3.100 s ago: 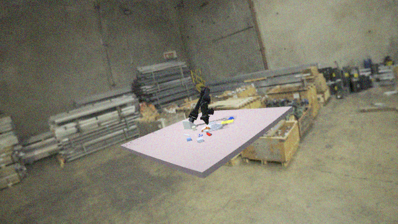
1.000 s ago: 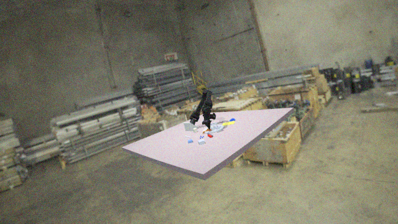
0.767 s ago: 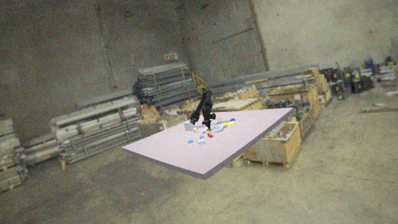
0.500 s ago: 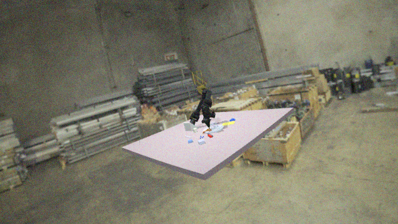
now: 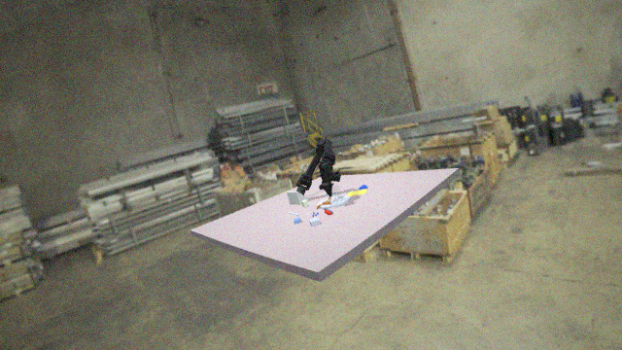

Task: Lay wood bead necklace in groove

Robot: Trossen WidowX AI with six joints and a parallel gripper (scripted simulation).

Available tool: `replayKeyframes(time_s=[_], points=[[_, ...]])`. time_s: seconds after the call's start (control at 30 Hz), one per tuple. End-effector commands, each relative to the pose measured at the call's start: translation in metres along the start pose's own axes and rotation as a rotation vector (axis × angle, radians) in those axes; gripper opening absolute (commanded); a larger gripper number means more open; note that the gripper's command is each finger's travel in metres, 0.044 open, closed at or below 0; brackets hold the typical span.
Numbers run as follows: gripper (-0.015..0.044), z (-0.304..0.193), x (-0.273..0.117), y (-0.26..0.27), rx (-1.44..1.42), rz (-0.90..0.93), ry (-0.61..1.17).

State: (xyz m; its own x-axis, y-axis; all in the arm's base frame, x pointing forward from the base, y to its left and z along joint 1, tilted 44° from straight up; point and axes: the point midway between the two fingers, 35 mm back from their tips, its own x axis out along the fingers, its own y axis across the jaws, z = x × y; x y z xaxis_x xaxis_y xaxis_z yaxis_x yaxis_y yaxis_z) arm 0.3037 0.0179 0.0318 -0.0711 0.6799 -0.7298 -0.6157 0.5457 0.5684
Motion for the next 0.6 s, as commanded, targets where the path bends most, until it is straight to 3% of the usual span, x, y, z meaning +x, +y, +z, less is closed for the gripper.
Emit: replayKeyframes(time_s=[0.0,0.57], points=[[0.0,0.008,-0.001,0.003,0.002,0.002,-0.005],[0.0,0.008,0.024,0.003,0.002,0.003,-0.005]])
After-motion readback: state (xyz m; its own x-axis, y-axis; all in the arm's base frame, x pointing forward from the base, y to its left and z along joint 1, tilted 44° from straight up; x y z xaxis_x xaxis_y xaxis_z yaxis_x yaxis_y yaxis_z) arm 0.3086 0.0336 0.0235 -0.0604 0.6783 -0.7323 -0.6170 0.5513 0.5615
